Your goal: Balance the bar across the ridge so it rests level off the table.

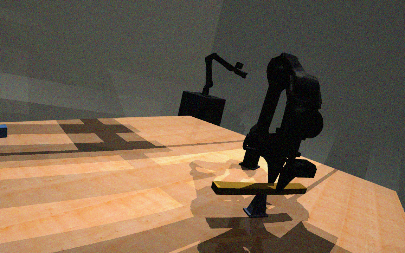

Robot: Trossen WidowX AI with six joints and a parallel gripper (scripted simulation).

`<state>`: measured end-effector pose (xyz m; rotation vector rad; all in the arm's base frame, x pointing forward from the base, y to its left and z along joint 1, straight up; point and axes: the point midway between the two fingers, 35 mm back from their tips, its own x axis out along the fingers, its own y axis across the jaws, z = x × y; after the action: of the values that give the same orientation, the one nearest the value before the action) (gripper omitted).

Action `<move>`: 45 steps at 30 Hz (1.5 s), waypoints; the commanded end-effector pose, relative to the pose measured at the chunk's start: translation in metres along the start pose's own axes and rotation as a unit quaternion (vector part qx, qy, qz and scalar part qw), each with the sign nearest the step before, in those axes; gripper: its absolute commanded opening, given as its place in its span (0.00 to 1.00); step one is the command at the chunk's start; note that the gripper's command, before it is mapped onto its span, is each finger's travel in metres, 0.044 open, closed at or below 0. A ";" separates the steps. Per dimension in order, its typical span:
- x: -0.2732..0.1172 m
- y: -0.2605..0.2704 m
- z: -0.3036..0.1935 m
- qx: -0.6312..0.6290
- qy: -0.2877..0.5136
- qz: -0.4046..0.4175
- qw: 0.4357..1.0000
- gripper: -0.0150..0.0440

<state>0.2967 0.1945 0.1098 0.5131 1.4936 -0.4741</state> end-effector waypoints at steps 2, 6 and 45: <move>0.000 0.000 0.000 0.000 0.000 0.000 1.000 0.25; 0.000 0.000 0.000 0.000 0.000 0.000 1.000 0.25; 0.000 0.000 0.000 0.000 0.000 0.000 1.000 0.54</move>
<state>0.2967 0.1946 0.1100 0.5132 1.4933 -0.4736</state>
